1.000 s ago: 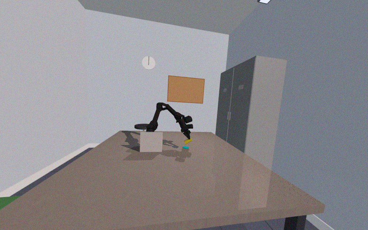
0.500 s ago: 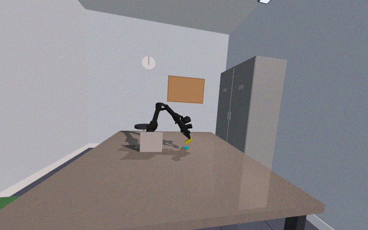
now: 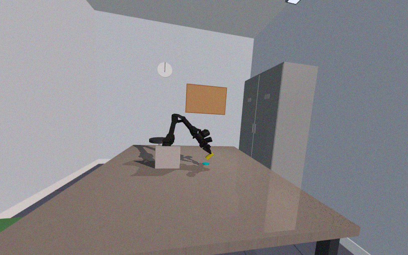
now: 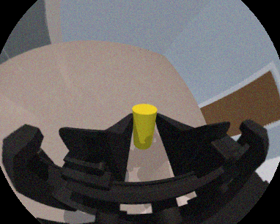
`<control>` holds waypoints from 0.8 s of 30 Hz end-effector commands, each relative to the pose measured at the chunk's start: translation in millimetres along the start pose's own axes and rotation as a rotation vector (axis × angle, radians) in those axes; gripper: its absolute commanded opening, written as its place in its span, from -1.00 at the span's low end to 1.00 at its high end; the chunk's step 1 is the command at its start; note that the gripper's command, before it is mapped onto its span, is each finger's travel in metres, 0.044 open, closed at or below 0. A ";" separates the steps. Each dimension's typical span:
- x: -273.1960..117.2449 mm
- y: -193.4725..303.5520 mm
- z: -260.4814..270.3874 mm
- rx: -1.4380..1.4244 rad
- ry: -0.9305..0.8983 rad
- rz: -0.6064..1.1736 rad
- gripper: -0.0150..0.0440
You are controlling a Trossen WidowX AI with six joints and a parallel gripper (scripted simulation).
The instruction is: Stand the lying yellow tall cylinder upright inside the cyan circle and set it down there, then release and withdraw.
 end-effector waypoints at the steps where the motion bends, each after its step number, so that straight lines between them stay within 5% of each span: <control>1: -1.5 2.5 0.1 0.009 0.004 -0.026 -0.14; 24: -8.6 15.0 2.8 0.059 -0.011 -0.178 -0.14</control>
Point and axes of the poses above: the point midway between the two fingers, 35 mm back from their tips, its own x axis out along the fingers, its own z axis across the jaws, y = z × x, the point moved 9 cm from there along -x, back along the fingers
